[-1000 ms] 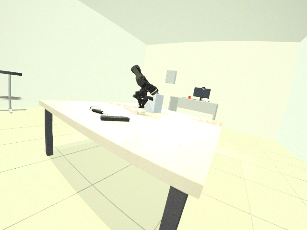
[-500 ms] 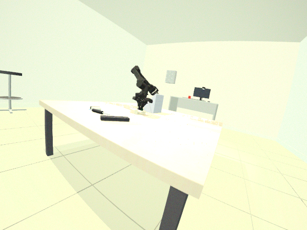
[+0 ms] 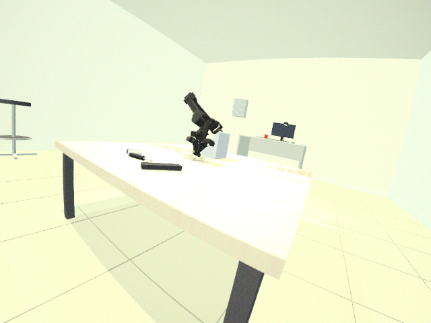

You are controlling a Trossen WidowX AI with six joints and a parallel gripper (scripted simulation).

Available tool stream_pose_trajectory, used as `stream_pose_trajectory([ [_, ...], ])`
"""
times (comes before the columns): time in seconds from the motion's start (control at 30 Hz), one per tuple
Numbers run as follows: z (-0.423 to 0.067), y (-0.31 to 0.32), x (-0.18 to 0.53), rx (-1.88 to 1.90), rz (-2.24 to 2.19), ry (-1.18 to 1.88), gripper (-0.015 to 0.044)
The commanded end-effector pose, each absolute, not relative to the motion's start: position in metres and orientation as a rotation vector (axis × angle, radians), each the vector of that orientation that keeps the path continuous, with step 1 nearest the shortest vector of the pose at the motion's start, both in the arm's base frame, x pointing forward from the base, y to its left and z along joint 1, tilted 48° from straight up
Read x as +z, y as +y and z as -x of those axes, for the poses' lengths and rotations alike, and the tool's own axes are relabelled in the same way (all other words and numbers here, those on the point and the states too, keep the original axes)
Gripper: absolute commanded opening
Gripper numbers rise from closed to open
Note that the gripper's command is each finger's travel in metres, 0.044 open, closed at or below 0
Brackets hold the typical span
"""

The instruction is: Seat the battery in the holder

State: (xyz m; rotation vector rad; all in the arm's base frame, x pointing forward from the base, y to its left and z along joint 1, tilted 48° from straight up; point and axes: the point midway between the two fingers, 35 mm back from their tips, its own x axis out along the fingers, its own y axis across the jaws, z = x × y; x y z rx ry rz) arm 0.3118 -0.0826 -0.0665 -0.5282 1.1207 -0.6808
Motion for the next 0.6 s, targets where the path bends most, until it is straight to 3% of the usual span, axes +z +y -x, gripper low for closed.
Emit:
stream_pose_trajectory([
  [0.0, -0.3102, -0.0827, -0.0698, -0.664, 0.536, 1.112, 0.0079],
  [0.57, -0.3073, -0.0861, -0.075, -0.629, 0.558, 1.042, 0.0079],
])
